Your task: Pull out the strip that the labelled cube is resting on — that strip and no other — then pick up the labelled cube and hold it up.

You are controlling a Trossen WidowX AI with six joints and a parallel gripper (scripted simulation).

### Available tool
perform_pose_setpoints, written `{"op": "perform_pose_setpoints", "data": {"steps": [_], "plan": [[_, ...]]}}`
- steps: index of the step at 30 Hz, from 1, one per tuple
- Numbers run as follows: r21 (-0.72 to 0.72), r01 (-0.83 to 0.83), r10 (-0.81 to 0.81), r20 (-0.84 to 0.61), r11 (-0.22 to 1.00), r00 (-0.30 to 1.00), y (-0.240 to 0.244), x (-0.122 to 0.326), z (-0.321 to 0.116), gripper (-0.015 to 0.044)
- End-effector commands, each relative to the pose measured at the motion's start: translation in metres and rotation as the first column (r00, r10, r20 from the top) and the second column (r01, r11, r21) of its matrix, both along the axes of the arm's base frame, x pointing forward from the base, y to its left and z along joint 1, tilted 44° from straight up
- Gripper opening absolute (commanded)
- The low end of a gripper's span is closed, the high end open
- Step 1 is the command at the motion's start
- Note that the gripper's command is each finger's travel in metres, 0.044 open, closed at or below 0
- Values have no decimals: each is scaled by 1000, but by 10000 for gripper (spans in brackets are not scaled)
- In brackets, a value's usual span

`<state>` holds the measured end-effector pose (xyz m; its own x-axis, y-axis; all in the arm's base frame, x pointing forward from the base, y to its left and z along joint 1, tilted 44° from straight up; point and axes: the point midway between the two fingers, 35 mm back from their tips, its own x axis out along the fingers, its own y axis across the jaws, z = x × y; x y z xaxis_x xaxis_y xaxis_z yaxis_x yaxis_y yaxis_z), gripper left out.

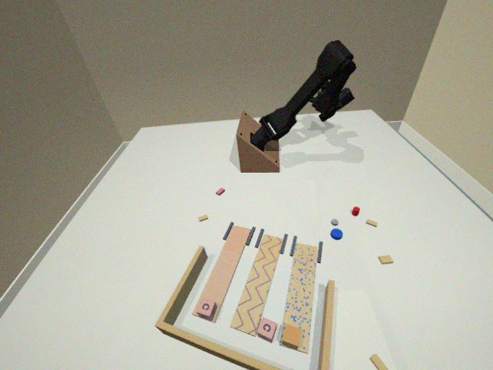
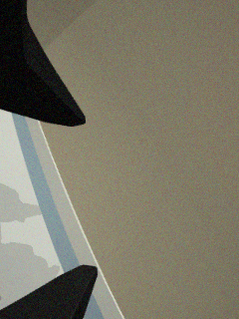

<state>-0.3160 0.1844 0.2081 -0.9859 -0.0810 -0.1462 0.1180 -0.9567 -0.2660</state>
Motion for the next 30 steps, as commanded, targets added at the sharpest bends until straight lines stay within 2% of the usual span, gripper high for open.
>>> {"op": "perform_pose_setpoints", "data": {"steps": [1,6,14,22,26,30], "plan": [[0,4,-4,0,1000,1000,1,1,0,400],[8,158,-158,-8,987,987,45,30,8,400],[46,540,-539,-30,840,842,135,139,28,400],[81,820,-819,-53,567,572,176,266,47,400],[94,914,-914,-63,395,402,177,333,56,400],[36,977,-977,-27,212,213,166,399,45,400]]}}
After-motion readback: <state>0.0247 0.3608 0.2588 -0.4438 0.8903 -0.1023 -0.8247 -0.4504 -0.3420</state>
